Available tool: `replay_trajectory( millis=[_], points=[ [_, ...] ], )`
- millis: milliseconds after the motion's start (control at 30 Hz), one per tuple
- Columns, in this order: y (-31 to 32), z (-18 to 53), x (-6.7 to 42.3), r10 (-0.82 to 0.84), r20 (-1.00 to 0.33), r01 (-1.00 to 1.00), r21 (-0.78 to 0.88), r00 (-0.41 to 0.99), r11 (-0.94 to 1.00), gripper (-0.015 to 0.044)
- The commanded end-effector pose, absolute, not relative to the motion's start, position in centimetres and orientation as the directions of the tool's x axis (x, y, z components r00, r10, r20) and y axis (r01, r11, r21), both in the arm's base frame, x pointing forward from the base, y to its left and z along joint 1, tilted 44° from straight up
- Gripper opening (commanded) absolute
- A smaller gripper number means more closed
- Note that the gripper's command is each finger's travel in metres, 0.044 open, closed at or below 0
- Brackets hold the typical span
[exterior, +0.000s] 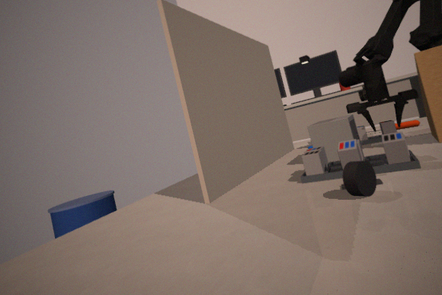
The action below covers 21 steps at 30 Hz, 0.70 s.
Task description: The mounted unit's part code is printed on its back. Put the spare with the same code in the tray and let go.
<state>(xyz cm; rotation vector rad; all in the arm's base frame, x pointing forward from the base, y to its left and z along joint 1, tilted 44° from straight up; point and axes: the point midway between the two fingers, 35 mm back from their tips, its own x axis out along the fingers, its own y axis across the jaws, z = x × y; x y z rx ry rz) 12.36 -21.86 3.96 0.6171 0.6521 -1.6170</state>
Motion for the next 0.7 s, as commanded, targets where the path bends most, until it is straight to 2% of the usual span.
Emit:
replay_trajectory(
  millis=[0, 667],
  points=[
    [-22.12, 3.13, 11.94, -0.685, -0.716, 0.990, -0.083, -0.137, -0.112, 0.0300],
    [-22.37, 2.89, 11.79, -0.686, -0.714, 0.990, -0.084, -0.138, -0.112, 0.0300]
  ],
)
